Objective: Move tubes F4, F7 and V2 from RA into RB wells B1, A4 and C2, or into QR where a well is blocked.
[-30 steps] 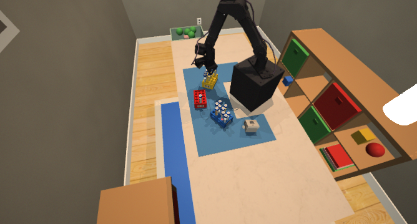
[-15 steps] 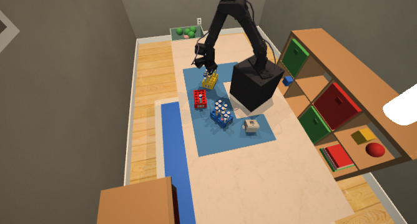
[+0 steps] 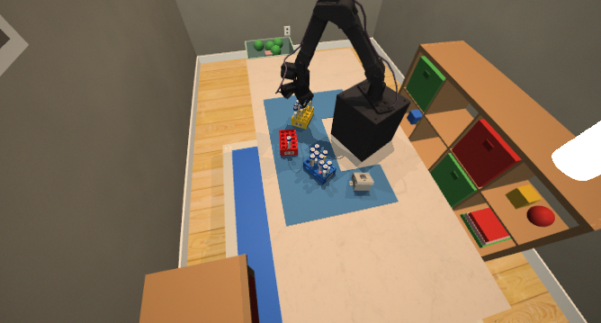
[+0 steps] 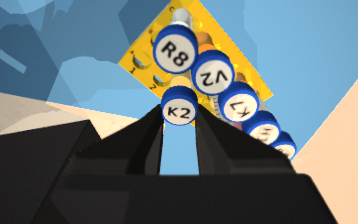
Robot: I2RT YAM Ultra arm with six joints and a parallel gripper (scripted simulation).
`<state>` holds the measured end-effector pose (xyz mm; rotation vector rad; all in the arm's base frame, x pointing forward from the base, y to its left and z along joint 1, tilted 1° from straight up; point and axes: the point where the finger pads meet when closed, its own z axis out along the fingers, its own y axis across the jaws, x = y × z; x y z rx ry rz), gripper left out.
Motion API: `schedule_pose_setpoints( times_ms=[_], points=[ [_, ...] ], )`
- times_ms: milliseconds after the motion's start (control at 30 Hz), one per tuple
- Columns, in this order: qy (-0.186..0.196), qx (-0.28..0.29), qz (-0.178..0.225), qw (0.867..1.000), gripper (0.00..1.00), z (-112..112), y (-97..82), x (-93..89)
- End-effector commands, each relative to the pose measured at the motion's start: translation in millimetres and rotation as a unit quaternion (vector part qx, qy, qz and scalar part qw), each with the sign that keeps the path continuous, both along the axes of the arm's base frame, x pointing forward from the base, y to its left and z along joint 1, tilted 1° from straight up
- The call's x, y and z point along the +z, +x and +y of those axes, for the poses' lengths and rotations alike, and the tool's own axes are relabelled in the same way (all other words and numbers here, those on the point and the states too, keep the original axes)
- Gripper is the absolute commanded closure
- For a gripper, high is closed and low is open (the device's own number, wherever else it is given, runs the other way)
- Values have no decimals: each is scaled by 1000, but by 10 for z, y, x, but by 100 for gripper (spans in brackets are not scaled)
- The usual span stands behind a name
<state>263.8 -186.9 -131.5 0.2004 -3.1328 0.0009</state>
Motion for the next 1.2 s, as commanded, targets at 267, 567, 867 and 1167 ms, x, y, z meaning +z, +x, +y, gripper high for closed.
schedule_pose_setpoints(
  times_ms=[267, 567, 867, 1167],
  points=[
    [-21, -6, -13, 1000, 100, -175, 81, -50],
    [-21, -6, -13, 1000, 100, -175, 81, -50],
    [-21, -6, -13, 1000, 76, -175, 81, -50],
    [-21, -6, -13, 1000, 76, -175, 81, -50]
  ],
)
